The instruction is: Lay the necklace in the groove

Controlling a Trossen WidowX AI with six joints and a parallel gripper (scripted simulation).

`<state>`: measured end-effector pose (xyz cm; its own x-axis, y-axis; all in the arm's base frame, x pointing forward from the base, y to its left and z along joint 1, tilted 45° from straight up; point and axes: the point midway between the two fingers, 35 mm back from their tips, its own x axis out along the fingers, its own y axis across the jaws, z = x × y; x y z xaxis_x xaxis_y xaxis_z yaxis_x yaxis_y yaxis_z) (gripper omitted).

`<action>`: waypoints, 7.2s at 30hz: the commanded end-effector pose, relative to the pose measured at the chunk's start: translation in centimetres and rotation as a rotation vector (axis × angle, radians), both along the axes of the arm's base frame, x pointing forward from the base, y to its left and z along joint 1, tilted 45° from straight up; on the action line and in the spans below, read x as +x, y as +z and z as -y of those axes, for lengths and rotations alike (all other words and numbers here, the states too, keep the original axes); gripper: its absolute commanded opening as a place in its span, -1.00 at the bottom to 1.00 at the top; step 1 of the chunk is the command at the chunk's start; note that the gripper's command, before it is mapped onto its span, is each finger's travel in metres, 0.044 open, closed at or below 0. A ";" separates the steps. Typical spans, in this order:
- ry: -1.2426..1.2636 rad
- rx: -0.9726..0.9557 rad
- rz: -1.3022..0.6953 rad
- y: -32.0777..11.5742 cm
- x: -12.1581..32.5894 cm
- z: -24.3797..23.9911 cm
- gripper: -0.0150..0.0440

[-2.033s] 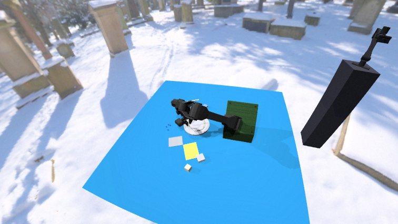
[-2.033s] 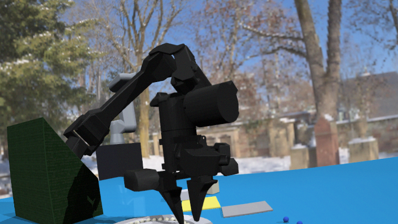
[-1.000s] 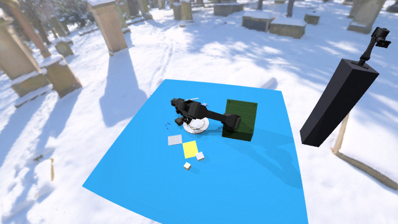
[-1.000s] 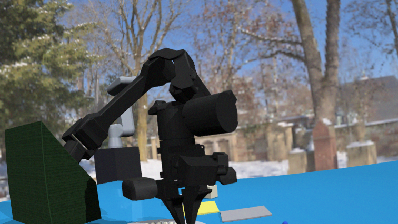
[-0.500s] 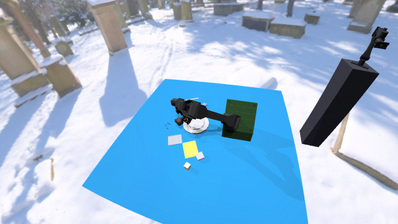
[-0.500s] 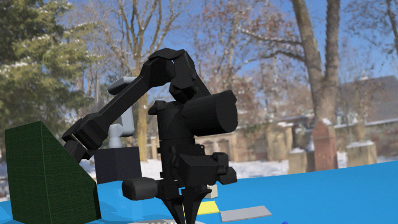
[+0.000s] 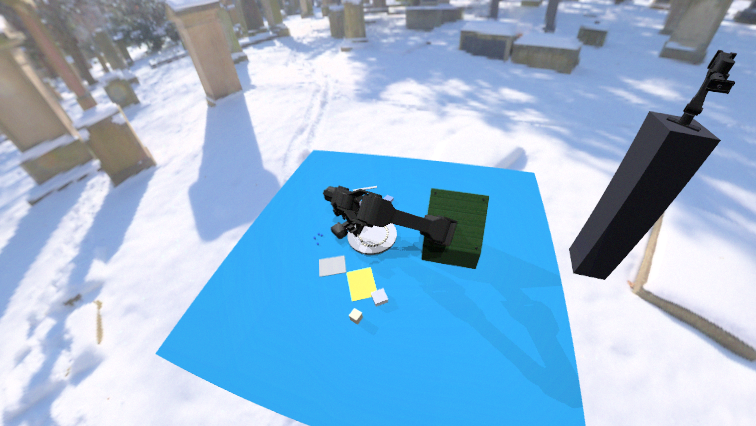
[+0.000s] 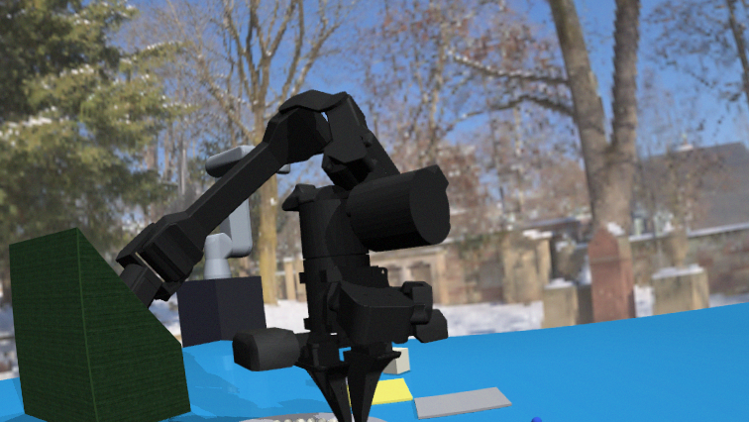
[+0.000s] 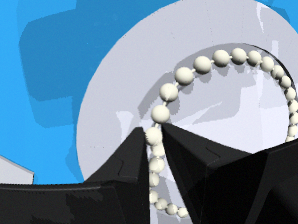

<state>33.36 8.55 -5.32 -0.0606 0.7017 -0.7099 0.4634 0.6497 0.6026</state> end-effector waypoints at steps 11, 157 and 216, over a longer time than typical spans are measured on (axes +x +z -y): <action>-0.005 0.006 0.003 -0.2 0.3 -0.6 -0.49; 0.065 0.012 0.072 0.8 -0.6 -1.1 -0.49; 0.165 0.021 0.181 3.0 -1.3 0.8 -0.08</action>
<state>32.01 7.85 -2.38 -0.0501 0.7070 -0.7055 0.2327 0.6952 0.6801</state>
